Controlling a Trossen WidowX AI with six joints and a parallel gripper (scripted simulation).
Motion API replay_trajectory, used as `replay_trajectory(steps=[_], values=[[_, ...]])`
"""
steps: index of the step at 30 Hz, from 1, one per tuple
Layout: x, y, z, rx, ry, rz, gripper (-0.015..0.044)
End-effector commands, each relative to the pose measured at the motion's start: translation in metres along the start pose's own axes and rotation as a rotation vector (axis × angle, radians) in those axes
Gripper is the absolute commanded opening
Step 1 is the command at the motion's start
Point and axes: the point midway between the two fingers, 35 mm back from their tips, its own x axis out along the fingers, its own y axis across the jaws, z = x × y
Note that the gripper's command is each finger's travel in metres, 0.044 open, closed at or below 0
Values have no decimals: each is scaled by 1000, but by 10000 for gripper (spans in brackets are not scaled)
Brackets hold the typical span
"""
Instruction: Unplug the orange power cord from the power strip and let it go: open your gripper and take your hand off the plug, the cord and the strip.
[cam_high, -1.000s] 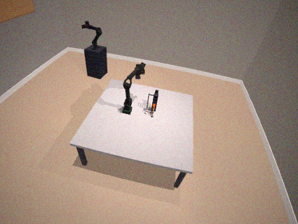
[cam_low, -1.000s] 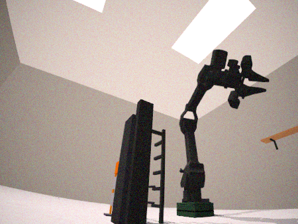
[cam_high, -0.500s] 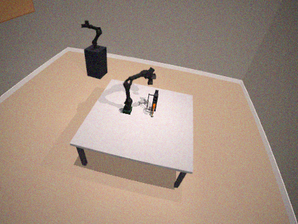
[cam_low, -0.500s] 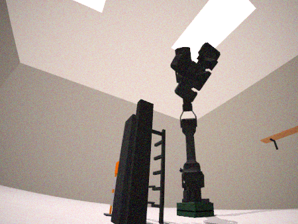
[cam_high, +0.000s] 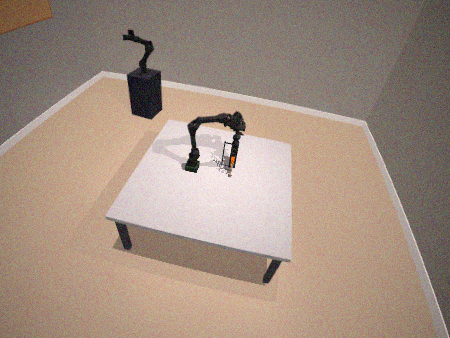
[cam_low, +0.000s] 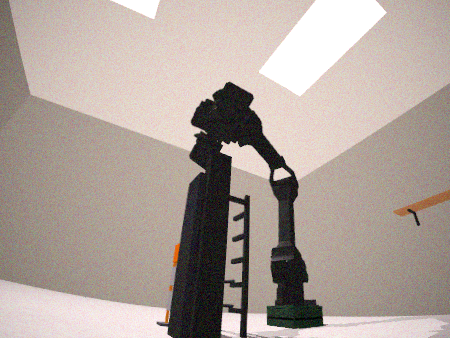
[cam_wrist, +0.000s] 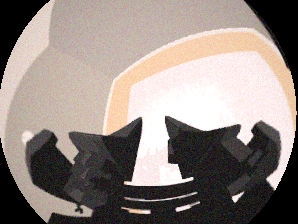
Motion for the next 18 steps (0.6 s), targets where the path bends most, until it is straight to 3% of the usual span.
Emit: replay_trajectory(steps=[1, 9, 18], values=[[-6, -39, 21, 51, -60, -109, 160], [17, -105, 5, 440, 34, -340, 160], [16, -222, -50, 1223, 111, -880, 160]])
